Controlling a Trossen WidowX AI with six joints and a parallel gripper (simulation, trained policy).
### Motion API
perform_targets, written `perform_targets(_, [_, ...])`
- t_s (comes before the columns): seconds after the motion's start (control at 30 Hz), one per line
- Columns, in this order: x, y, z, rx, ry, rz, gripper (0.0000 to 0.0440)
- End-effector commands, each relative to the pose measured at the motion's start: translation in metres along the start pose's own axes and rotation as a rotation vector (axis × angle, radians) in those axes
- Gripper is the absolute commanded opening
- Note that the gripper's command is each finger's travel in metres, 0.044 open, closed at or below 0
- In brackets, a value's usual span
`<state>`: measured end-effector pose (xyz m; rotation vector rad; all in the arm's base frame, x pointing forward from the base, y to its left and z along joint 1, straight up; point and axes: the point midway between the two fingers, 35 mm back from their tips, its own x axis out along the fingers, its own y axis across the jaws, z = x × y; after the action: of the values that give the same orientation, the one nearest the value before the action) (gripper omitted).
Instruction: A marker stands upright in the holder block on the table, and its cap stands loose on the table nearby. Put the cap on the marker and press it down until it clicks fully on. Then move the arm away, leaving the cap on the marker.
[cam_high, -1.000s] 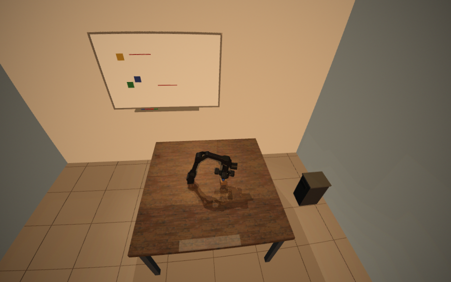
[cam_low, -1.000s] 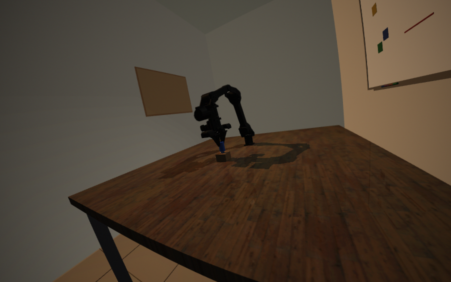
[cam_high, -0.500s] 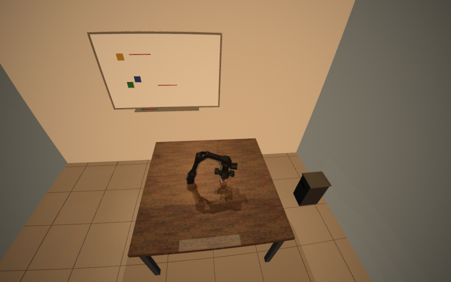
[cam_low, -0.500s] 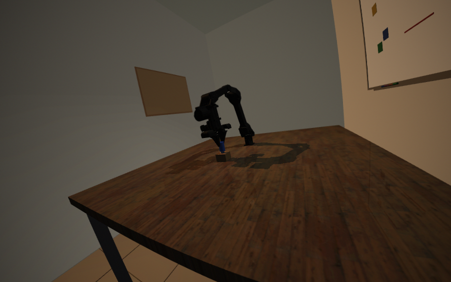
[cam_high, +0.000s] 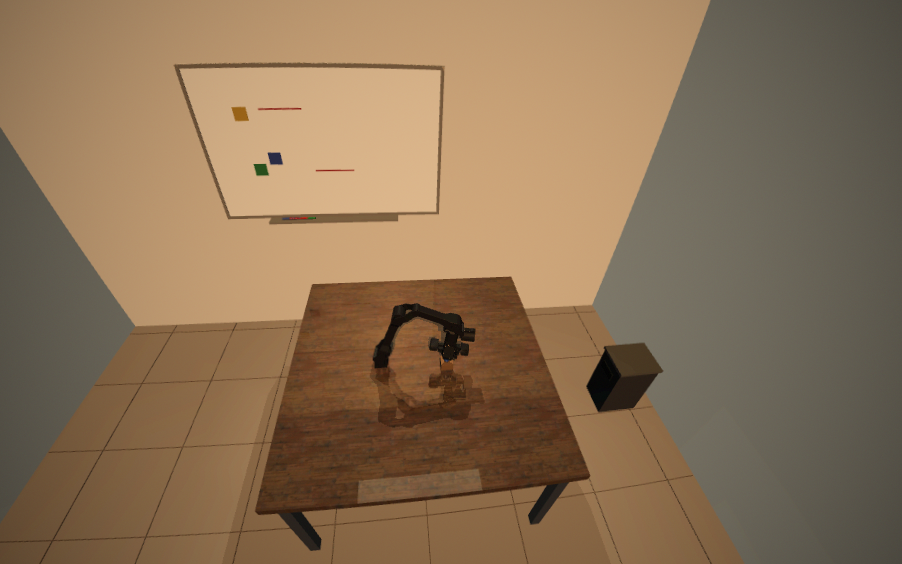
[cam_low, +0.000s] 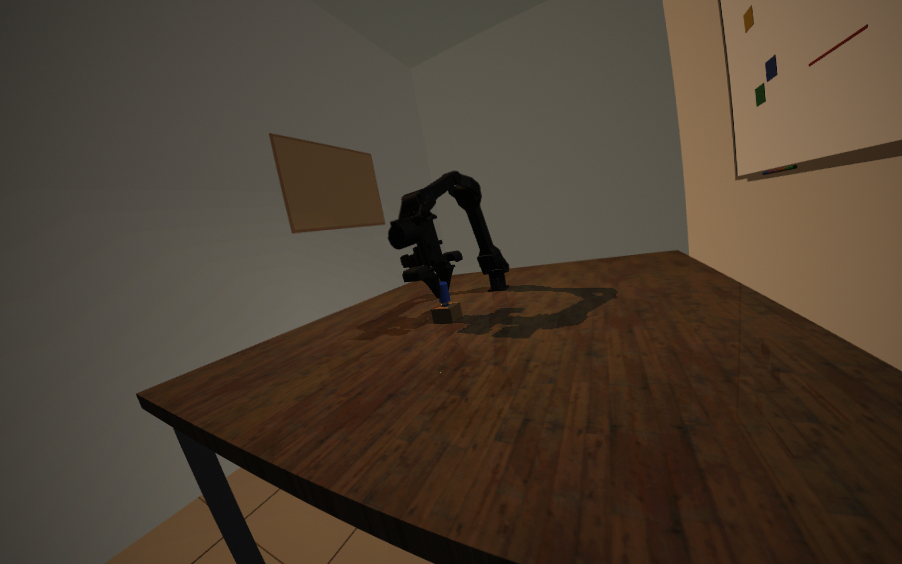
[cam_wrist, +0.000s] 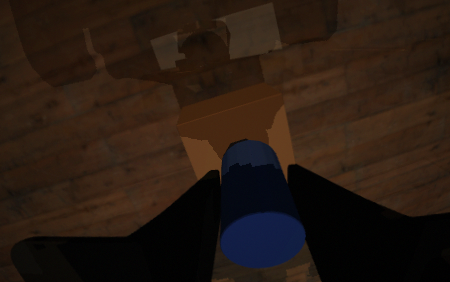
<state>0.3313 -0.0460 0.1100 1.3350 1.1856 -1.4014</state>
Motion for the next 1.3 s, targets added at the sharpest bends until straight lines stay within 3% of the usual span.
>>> perform_targets(0.0, [0.011, -0.011, 0.001, -0.002, -0.004, -0.063, 0.0182])
perform_targets(0.23, [0.014, -0.022, 0.000, 0.006, 0.006, -0.098, 0.0258])
perform_targets(0.5, [0.014, -0.024, -0.001, 0.024, 0.020, -0.084, 0.0439])
perform_targets(0.83, [-0.005, -0.016, -0.002, 0.043, 0.026, 0.022, 0.0440])
perform_targets(1.27, [-0.051, -0.011, -0.002, 0.057, 0.036, 0.143, 0.0440])
